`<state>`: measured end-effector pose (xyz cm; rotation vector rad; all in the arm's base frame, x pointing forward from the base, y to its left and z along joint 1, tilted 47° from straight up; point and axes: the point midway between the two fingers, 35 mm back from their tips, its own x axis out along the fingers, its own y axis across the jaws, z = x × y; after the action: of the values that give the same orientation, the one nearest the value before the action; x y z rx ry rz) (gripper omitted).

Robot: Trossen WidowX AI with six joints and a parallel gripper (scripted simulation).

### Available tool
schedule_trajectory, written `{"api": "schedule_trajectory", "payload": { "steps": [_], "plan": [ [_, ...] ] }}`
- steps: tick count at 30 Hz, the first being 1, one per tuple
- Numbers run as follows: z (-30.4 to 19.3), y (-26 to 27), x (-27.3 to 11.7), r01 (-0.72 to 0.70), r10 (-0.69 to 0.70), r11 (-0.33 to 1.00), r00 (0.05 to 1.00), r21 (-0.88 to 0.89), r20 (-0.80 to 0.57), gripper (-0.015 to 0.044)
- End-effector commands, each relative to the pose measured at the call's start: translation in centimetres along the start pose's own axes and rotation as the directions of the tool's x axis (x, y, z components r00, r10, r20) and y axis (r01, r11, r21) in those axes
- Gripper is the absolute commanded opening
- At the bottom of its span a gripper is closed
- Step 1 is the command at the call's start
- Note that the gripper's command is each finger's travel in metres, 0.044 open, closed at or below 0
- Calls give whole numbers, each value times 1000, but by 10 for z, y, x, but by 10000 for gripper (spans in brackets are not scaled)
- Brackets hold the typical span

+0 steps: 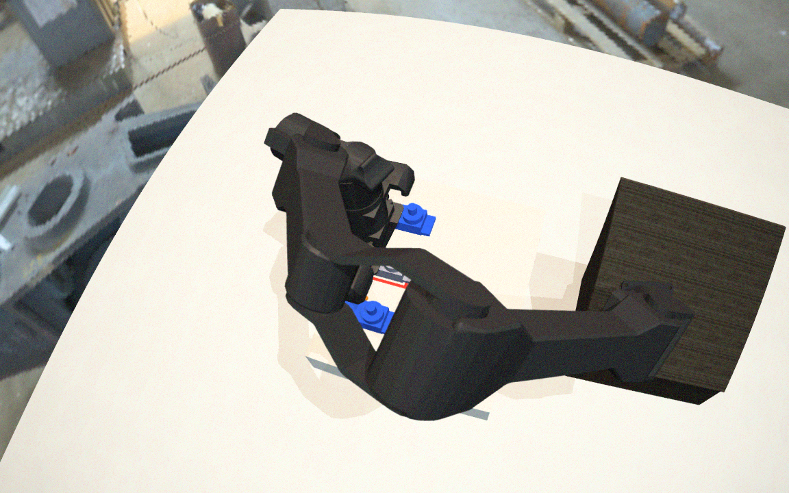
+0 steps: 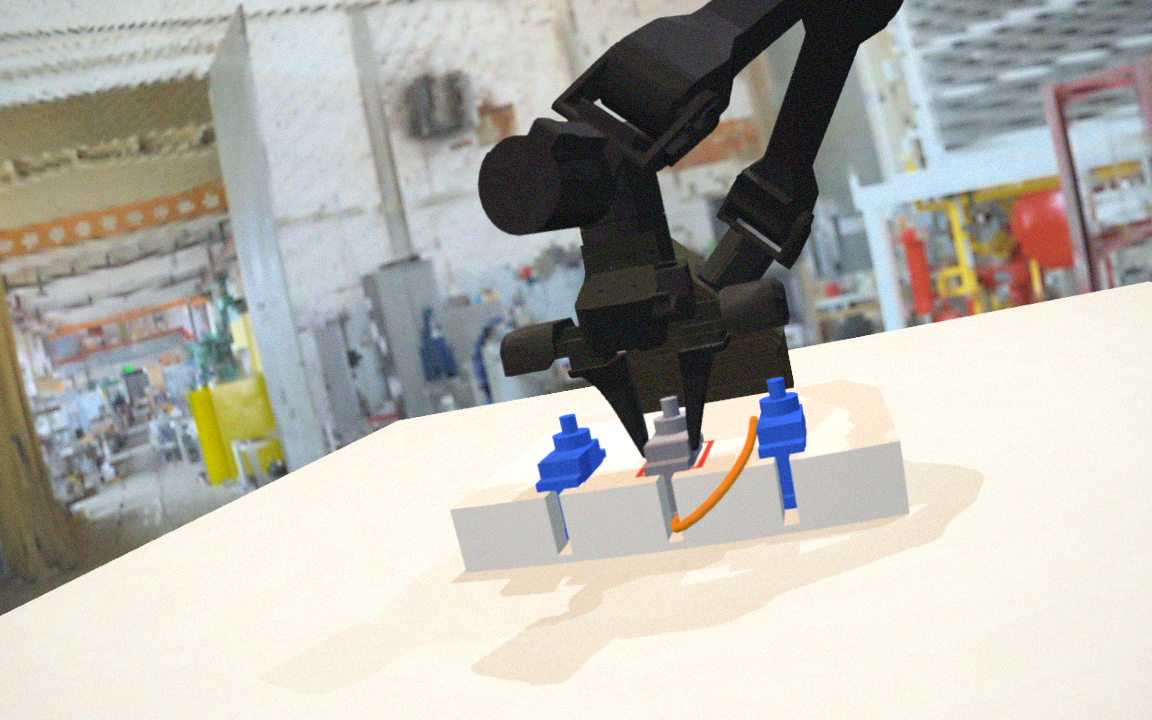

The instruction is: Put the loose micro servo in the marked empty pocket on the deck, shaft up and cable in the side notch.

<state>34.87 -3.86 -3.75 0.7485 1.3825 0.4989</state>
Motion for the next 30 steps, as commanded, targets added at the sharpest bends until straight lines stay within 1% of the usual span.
{"api": "schedule_trajectory", "payload": {
  "steps": [1,4,7,11,13,15,20,21,23,27,30],
  "plan": [
    [0,0,0,-3,3,1000,1000,4,2,184],
    [0,0,-7,-2,2,1000,1000,4,2,187],
    [-1,0,-32,-1,1,1000,1000,4,2,187],
    [-2,0,-35,-1,1,1000,1000,4,2,187],
    [-7,-1,-38,-1,1,1000,1000,10,10,240],
    [-22,-4,-50,5,-5,1000,1000,10,9,292],
    [-86,-5,-89,9,-9,1000,1000,12,0,424],
    [-99,-3,-95,5,-5,1000,1000,11,-2,440],
    [-109,-2,-99,2,-2,1000,1000,10,-3,440],
    [-109,-2,-99,2,-2,1000,1000,10,-3,440],
    [-108,-2,-112,3,-3,1000,1000,12,0,440]
  ]
}}
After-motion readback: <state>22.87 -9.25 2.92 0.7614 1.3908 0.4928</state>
